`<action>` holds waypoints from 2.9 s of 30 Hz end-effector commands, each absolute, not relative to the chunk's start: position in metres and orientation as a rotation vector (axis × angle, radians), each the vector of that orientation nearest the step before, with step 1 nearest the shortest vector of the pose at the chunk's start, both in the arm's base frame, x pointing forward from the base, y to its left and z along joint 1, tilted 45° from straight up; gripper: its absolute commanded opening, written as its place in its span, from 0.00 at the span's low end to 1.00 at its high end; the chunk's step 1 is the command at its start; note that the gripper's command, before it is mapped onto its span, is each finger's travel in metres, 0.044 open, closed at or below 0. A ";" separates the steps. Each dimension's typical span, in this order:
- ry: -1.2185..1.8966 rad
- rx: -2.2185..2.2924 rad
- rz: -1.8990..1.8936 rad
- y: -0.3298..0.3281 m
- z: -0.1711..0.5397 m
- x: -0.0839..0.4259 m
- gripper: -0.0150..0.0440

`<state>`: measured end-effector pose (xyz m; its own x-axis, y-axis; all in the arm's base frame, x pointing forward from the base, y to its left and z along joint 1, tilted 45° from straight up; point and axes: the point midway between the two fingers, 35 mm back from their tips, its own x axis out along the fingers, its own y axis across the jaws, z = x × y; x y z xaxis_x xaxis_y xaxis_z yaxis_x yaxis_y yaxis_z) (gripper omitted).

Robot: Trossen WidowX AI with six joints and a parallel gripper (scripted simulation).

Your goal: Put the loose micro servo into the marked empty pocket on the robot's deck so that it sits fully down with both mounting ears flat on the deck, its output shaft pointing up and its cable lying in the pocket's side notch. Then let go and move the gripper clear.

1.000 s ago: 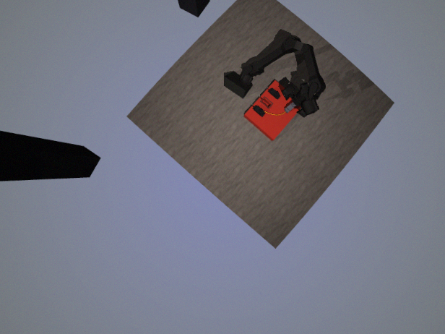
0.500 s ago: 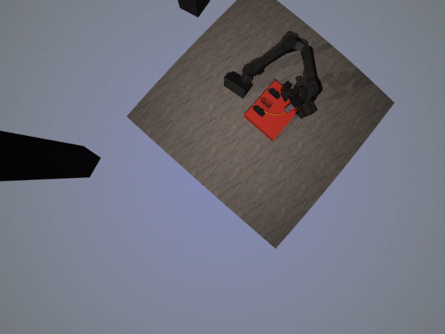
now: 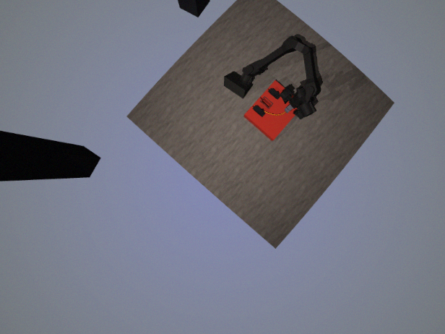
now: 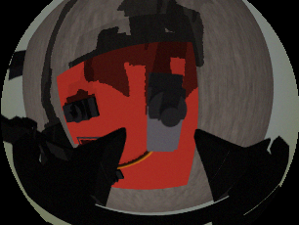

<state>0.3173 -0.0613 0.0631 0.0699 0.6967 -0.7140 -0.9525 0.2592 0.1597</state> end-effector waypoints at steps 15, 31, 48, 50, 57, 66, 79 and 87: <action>0.789 -0.397 1.287 -0.066 0.069 0.318 0.25; 0.790 -0.397 1.287 -0.079 0.086 0.305 0.25; 0.793 -0.397 1.287 -0.105 0.058 0.276 0.25; 0.793 -0.398 1.287 -0.111 0.052 0.274 0.25; 0.843 -0.331 1.249 -0.111 0.051 0.274 0.25; 1.018 -0.085 1.100 -0.112 0.051 0.274 0.25; 1.241 0.274 0.851 -0.112 0.051 0.274 0.25; 1.358 0.494 0.679 -0.112 0.051 0.274 0.25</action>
